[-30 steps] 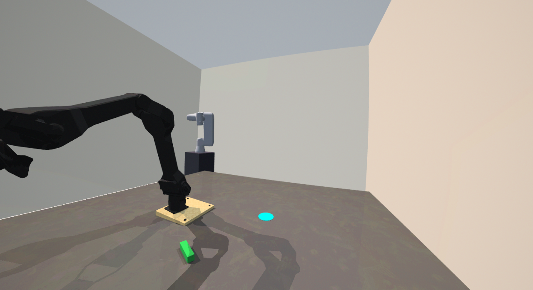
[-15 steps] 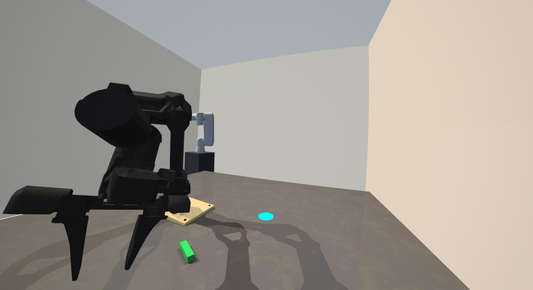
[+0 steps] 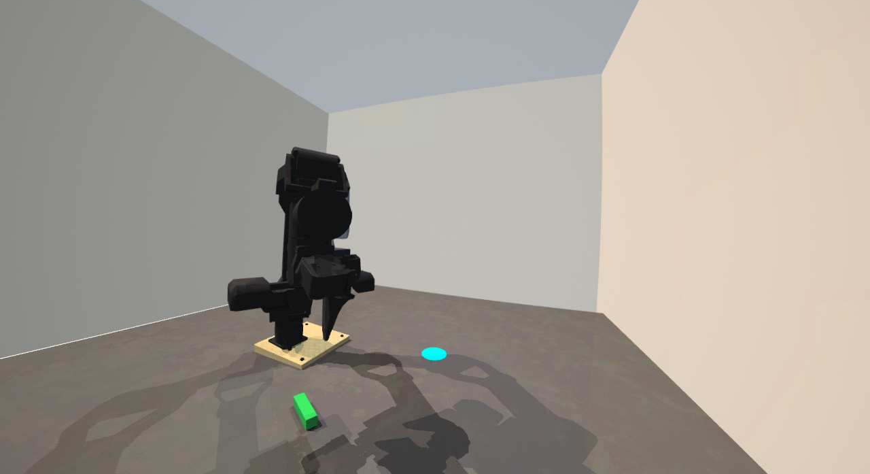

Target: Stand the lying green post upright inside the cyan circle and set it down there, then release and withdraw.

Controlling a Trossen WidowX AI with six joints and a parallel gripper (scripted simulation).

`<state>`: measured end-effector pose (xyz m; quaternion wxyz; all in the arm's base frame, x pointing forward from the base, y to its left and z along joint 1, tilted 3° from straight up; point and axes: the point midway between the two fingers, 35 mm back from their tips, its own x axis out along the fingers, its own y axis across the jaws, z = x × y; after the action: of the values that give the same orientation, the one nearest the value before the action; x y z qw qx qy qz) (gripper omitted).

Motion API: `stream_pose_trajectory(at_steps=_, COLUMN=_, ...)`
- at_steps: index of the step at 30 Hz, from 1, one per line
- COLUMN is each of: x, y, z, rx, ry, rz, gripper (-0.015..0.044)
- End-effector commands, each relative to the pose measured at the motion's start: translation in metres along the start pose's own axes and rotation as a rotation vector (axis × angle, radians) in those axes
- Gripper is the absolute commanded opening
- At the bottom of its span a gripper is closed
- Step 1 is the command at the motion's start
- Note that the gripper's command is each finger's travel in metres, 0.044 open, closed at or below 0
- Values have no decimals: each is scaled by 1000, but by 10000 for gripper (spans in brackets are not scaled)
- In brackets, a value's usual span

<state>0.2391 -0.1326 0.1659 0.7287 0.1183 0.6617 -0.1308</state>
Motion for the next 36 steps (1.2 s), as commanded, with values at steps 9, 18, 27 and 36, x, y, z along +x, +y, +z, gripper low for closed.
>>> stream_pose_trajectory(at_steps=9, x=117, y=3, z=-6, rx=8, ry=15, rz=8, gripper=233)
stream_pose_trajectory(at_steps=18, x=119, y=3, z=-6, rx=8, ry=15, rz=8, gripper=101)
stream_pose_trajectory(at_steps=27, x=117, y=3, z=-2, rx=0, ry=-8, rz=-3, gripper=23)
stream_pose_trajectory(at_steps=36, x=105, y=2, z=7, rx=-11, ry=-42, rz=-21, gripper=23)
